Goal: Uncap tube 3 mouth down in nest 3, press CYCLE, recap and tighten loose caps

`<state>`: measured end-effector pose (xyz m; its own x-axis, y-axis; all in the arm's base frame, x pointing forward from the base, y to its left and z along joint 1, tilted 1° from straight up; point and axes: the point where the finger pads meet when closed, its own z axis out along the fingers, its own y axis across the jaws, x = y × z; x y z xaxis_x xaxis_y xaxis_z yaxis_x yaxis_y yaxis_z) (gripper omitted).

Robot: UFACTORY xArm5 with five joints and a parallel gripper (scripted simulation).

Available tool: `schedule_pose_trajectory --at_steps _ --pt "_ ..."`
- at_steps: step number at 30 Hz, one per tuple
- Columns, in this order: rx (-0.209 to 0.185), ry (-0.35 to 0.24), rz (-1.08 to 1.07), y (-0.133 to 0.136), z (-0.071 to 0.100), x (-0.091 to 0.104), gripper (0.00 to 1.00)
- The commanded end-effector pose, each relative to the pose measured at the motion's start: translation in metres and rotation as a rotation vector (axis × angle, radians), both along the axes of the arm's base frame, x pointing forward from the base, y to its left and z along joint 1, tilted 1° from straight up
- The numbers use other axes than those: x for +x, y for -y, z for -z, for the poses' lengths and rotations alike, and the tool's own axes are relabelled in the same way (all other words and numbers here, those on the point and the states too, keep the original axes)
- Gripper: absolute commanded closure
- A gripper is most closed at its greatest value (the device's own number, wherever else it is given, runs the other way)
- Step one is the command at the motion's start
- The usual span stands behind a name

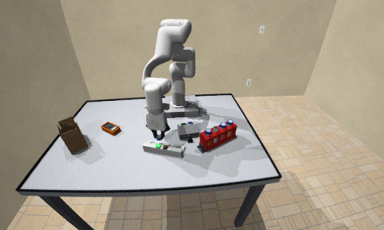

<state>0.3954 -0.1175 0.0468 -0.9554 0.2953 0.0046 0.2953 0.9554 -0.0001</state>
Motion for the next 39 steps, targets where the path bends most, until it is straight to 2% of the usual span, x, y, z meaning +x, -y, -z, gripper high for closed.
schedule_pose_trajectory --at_steps 1,3,14,20,23,27,35,37,39 --pt "0.009 0.006 0.000 0.001 -0.025 0.001 1.00" --pt "0.009 0.006 0.000 0.001 -0.025 0.001 1.00" --pt "0.009 0.006 0.000 0.001 -0.080 0.001 1.00" --pt "0.009 0.006 0.000 0.001 -0.080 0.001 1.00" --pt "0.009 0.005 0.250 -0.024 -0.080 0.001 1.00" --pt "0.009 0.003 0.422 -0.048 -0.080 0.001 1.00" --pt "0.009 0.003 0.426 -0.102 -0.081 0.000 1.00" --pt "0.009 0.003 0.426 -0.102 -0.081 0.000 1.00" --pt "0.010 0.003 0.426 -0.118 -0.081 0.000 1.00"
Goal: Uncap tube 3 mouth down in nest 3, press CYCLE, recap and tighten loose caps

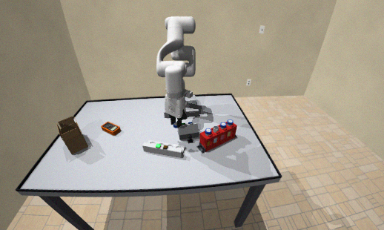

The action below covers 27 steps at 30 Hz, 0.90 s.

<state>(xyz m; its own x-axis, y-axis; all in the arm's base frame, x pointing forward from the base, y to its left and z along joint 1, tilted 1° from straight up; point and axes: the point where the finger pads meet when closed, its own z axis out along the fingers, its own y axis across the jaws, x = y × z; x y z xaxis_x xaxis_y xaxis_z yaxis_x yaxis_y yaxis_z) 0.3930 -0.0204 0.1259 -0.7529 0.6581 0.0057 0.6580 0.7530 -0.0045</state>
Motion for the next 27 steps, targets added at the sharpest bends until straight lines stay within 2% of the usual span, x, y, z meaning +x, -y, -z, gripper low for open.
schedule_pose_trajectory --at_steps 1,13,15,27 --pt "0.011 0.009 0.007 -0.030 -0.002 0.002 1.00" --pt "0.012 0.009 0.007 -0.119 -0.003 0.002 1.00" --pt "0.012 0.009 0.007 -0.119 -0.003 0.002 1.00" --pt "0.013 0.009 0.007 -0.212 -0.004 0.001 1.00"
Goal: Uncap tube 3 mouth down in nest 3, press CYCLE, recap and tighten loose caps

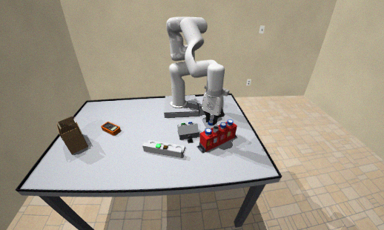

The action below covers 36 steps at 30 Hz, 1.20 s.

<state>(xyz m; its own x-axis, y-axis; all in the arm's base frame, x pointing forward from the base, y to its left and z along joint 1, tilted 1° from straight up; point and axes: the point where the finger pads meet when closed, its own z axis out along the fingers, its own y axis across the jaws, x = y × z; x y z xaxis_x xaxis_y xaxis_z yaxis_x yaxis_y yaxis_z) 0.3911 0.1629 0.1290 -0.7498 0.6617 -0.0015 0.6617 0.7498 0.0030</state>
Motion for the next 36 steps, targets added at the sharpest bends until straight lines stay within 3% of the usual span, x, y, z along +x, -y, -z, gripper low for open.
schedule_pose_trajectory --at_steps 1,9,18,36 --pt "0.013 -0.002 0.002 -0.030 -0.001 0.003 1.00" --pt "0.013 -0.002 0.002 -0.030 -0.001 0.003 1.00" --pt "0.013 -0.002 0.002 -0.031 0.024 0.003 1.00" --pt "0.013 -0.002 0.002 -0.031 0.027 0.002 1.00"
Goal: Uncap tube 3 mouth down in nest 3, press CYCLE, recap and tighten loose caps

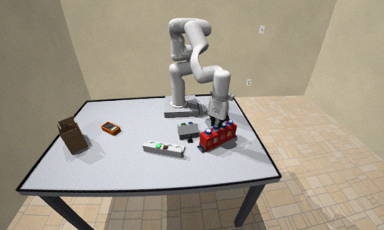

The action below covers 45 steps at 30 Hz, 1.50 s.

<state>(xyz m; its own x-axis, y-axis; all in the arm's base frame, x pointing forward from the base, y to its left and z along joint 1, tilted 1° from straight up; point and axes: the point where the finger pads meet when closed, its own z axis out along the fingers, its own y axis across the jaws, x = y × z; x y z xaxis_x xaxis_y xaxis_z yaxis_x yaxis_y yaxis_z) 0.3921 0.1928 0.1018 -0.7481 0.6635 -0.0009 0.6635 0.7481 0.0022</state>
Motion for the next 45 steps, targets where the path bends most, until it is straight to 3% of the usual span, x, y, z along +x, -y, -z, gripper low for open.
schedule_pose_trajectory --at_steps 1,26,27,45 --pt "0.013 -0.001 0.000 -0.0008 0.0005 0.0014 1.00" --pt "0.013 -0.001 0.000 -0.0009 0.0065 0.0014 1.00" --pt "0.013 -0.001 0.000 -0.0009 0.0065 0.0014 0.54" --pt "0.013 -0.001 0.000 -0.0009 0.0065 0.0014 0.54"
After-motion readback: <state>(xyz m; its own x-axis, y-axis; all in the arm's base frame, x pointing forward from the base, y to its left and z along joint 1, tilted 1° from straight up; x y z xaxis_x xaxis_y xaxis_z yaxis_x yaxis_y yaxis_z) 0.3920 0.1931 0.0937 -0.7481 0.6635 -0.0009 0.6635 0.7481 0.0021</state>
